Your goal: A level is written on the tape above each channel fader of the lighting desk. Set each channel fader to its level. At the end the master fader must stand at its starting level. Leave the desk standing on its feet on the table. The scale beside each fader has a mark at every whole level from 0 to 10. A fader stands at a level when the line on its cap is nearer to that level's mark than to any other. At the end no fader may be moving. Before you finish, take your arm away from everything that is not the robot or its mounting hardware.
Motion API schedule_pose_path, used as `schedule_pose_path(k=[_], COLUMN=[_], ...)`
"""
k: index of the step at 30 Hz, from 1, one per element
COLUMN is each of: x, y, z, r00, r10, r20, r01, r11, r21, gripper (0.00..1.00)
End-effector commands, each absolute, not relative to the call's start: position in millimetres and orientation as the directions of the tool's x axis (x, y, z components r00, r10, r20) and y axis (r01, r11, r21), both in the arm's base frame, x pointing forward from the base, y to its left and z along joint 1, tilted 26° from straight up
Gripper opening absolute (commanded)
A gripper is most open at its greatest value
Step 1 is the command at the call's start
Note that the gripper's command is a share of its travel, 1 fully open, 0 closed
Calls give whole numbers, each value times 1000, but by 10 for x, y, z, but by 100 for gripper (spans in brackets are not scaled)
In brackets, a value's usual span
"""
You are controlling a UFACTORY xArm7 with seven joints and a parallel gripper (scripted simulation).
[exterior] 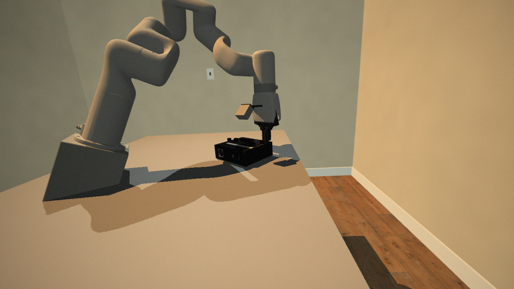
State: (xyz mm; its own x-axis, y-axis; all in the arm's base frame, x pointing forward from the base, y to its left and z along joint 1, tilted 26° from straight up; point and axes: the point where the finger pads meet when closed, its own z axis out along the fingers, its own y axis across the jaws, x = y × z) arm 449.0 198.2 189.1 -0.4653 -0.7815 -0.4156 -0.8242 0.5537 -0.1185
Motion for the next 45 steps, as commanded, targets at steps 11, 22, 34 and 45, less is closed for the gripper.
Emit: schedule_pose_path(k=[11, 22, 34, 45], x=[4498, 4494, 4485, 4469], y=[1978, 1972, 1957, 1930], z=[1904, 1901, 1893, 1878], r00=[-465, -465, -465, -465], r10=[-781, -781, -781, -781], r20=[-418, -418, -418, -418], r01=[-823, -823, -823, -823], r11=[555, 555, 555, 555], r21=[-120, -120, -120, -120], gripper=[0, 0, 0, 0])
